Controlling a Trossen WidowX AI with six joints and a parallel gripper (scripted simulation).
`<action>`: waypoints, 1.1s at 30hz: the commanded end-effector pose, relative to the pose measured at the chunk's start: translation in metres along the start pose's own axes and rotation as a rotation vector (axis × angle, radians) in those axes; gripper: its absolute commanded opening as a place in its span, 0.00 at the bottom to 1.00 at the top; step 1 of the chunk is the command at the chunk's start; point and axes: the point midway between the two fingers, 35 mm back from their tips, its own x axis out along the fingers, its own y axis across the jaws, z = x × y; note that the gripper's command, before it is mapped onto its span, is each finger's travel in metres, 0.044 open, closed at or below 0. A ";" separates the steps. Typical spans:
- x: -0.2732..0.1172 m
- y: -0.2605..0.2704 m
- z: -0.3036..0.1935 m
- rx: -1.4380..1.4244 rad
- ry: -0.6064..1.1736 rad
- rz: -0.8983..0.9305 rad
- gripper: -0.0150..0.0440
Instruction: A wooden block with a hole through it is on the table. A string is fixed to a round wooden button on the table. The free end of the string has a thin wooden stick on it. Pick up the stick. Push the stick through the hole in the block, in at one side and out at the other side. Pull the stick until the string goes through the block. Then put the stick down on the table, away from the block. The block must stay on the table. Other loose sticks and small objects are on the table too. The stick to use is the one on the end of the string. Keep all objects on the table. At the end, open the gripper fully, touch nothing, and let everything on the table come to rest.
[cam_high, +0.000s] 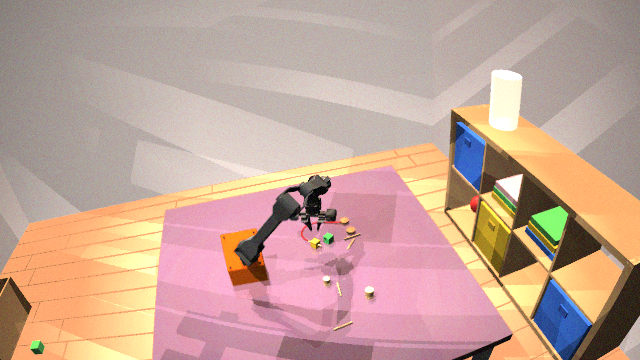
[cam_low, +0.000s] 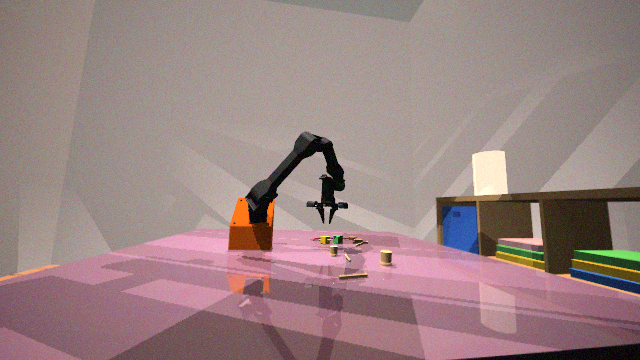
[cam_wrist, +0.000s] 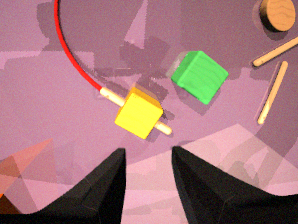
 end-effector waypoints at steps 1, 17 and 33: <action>-0.002 -0.015 -0.011 -0.811 0.017 -0.011 0.46; -0.002 -0.016 -0.013 -1.020 0.020 -0.009 0.46; 0.004 -0.017 -0.012 -1.020 0.020 -0.009 0.46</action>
